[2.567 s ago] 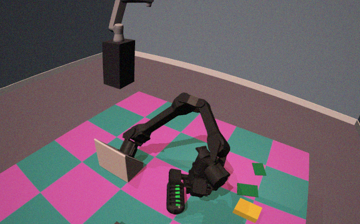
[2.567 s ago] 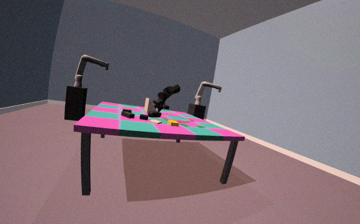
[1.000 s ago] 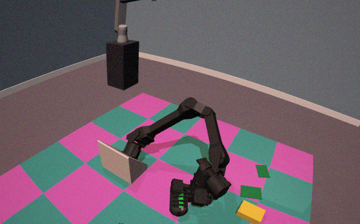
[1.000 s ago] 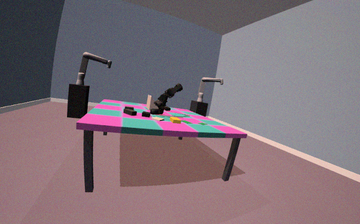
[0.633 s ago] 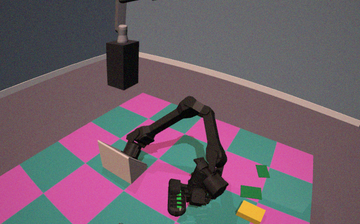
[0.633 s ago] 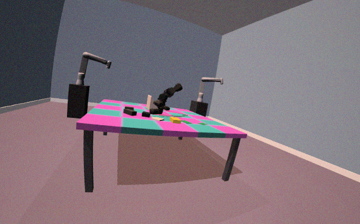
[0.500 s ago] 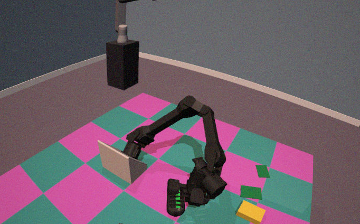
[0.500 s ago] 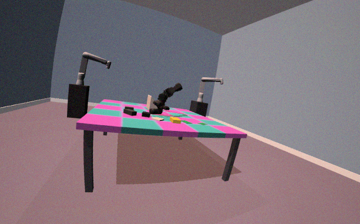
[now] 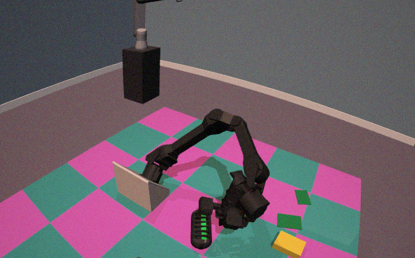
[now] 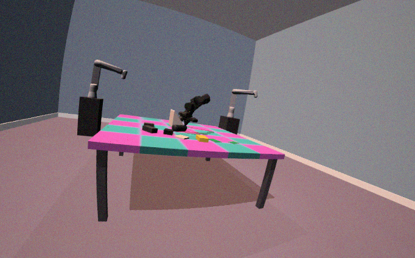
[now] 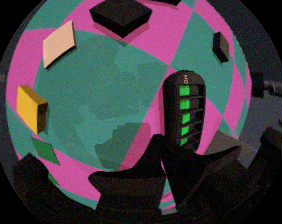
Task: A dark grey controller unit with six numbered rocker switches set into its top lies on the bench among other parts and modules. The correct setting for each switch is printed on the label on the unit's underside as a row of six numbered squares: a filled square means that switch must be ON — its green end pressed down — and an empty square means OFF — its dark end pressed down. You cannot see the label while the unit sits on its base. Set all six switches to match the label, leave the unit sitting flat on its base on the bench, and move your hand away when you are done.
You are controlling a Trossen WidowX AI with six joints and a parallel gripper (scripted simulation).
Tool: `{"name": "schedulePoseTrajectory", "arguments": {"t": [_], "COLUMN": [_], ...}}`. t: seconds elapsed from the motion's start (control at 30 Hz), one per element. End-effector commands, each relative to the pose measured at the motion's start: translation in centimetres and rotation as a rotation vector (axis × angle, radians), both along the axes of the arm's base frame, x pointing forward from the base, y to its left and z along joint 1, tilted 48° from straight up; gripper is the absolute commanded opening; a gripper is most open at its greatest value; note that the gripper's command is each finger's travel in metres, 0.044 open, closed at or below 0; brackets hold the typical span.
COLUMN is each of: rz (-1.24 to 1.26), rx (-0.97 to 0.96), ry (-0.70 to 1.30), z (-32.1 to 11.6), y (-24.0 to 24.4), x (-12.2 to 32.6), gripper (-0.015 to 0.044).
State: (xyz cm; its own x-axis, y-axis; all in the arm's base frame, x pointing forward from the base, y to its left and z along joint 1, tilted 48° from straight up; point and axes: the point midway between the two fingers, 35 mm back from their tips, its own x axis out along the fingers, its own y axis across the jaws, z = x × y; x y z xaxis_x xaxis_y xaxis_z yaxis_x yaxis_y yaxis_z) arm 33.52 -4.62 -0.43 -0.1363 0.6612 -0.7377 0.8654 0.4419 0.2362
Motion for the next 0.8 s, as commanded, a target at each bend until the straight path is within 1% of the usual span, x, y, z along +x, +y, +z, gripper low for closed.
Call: {"name": "schedulePoseTrajectory", "arguments": {"t": [0.0,0.1,0.37,0.43,0.57,0.73,0.77], "rz": [0.008,0.008,0.002,0.002,0.001,0.002,0.002], "rx": [-0.003,-0.003,-0.001,-0.002,-0.003,-0.003,-0.003], "ry": [0.004,0.004,0.005,0.005,0.004,0.004,0.004], "z": [0.1,-0.3,-0.3,0.2,3.0,3.2,3.2], "y": [-0.4,-0.7,-0.7,-1.3,-4.2,-4.4,-4.4], "x": [-0.4,-1.4,-1.4,-1.3,-1.3,-1.4,-1.4], "gripper": [0.0000,0.0000,0.0000,0.0053,0.0157,0.0289,0.0263]}}
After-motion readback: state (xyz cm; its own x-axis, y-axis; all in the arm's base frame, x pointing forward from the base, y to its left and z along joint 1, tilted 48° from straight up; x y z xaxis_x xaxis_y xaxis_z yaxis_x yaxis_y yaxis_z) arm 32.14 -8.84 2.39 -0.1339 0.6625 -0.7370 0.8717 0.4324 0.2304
